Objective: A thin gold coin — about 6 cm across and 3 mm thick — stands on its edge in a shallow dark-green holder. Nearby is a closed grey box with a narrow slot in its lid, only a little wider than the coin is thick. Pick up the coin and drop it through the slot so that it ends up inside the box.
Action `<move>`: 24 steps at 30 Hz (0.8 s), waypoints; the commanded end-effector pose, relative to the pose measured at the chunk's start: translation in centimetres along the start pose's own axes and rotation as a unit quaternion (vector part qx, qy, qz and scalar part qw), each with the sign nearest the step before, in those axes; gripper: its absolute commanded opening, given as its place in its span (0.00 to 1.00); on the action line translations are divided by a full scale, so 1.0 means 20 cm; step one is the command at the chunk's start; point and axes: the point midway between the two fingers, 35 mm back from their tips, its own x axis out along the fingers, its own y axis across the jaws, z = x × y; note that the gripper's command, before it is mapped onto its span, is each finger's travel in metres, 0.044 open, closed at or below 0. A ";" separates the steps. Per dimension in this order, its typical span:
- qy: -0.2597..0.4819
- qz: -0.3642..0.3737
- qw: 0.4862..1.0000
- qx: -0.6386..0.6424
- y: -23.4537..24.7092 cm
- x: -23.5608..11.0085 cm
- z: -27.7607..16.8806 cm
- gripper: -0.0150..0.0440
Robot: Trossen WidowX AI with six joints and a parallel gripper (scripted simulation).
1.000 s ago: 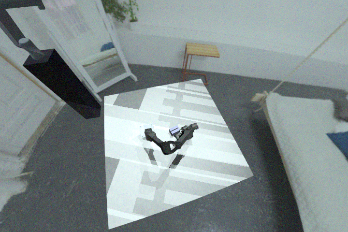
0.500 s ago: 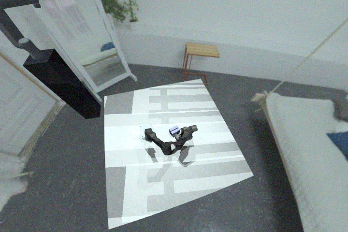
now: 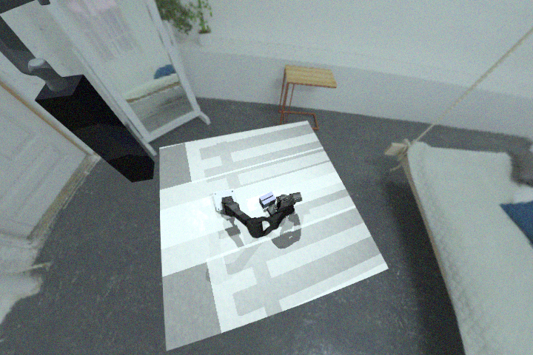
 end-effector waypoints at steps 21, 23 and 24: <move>0.006 0.025 1.000 0.000 0.05 -0.12 0.00 0.25; 0.006 0.023 1.000 0.000 0.05 -0.14 0.00 0.25; 0.006 0.022 1.000 0.000 0.05 -0.15 0.00 0.25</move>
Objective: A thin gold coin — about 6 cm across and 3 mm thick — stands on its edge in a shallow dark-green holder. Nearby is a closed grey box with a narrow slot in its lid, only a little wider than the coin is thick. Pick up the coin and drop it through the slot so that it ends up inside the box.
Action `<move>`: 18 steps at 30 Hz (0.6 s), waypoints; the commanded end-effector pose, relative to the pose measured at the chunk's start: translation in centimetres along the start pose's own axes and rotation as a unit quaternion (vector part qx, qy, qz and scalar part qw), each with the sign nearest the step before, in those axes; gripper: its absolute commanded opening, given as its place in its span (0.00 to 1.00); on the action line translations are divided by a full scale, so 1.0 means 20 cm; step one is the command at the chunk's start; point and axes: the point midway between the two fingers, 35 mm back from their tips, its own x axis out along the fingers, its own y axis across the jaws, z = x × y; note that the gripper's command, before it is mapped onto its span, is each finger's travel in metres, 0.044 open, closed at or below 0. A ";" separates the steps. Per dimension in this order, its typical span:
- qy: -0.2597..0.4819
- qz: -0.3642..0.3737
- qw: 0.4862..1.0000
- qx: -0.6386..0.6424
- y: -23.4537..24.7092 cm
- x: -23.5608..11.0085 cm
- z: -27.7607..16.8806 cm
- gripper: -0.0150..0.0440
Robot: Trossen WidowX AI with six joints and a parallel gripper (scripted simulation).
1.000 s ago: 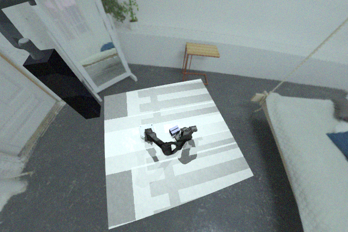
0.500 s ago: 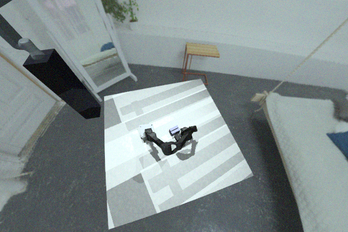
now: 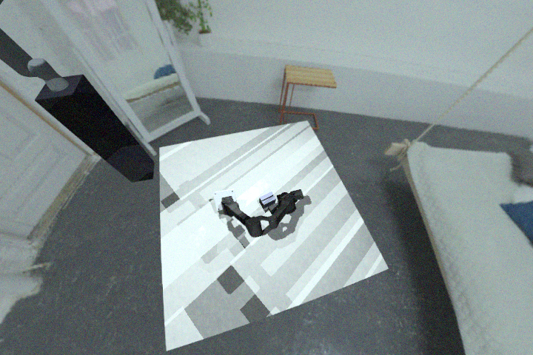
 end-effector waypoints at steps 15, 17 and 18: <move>0.000 -0.009 1.000 0.003 0.00 -0.22 0.00 0.25; -0.001 -0.011 1.000 0.003 -0.01 -0.24 0.00 0.25; -0.001 -0.012 1.000 0.003 -0.01 -0.26 0.00 0.25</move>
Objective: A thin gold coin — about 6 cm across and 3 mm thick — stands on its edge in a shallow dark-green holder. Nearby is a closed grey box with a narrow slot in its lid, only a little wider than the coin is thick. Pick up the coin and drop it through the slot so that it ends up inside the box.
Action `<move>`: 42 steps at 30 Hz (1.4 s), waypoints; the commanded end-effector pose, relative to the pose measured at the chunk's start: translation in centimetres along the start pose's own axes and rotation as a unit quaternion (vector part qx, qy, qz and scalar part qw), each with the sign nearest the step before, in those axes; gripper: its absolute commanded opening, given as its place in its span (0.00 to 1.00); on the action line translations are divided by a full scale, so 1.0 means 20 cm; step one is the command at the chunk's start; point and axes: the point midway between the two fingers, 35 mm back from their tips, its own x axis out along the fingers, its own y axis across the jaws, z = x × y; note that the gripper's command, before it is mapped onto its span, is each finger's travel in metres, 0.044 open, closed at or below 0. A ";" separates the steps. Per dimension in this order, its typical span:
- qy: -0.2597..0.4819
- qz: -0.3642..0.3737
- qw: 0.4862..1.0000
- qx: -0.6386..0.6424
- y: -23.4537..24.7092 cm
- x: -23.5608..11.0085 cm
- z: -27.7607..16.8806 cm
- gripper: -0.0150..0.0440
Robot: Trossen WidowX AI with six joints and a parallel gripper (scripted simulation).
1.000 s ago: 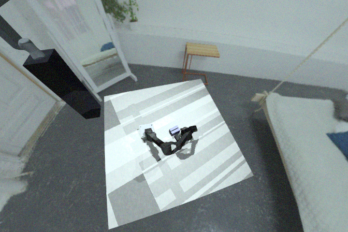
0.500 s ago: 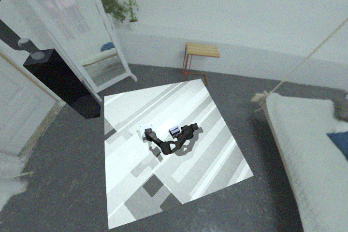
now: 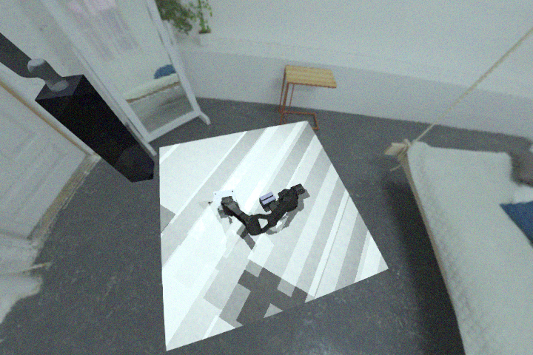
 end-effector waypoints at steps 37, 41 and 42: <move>-0.002 -0.007 0.908 -0.419 -0.05 -0.14 0.02 0.25; -0.001 -0.007 0.877 -0.480 -0.06 -0.14 0.02 0.25; -0.001 -0.008 0.869 -0.494 -0.06 -0.14 0.02 0.25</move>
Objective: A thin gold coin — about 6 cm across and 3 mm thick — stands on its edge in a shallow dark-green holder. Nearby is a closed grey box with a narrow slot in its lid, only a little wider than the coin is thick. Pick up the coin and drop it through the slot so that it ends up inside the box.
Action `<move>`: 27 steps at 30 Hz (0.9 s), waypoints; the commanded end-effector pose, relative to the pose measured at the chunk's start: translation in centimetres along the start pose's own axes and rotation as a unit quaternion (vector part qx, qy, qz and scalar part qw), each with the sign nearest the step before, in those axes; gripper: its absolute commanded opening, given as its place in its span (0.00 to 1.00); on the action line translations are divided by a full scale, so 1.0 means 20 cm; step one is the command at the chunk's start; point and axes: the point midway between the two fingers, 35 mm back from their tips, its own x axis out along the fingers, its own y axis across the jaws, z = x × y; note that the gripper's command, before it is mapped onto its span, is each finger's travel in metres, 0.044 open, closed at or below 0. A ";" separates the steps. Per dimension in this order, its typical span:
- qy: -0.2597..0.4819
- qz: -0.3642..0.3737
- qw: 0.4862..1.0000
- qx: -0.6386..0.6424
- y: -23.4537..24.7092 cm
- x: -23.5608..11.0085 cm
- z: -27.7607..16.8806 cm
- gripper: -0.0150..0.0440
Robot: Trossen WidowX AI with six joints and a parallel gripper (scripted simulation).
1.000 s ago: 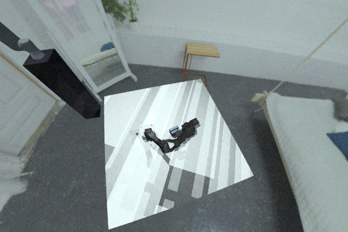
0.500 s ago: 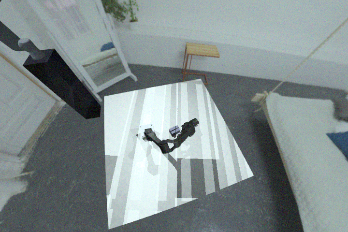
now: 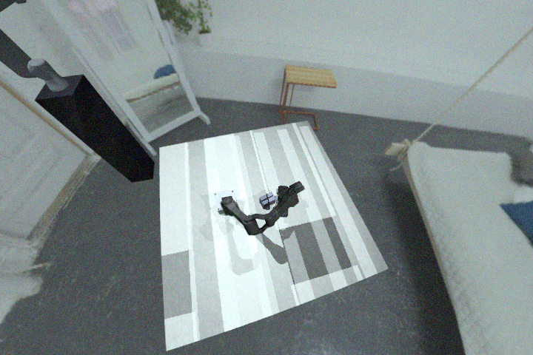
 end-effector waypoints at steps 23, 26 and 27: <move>0.000 0.000 0.958 -0.286 0.00 0.00 -0.03 0.25; 0.000 0.001 0.958 -0.286 0.03 0.00 -0.06 0.25; 0.000 0.001 0.958 -0.286 0.04 0.00 -0.06 0.25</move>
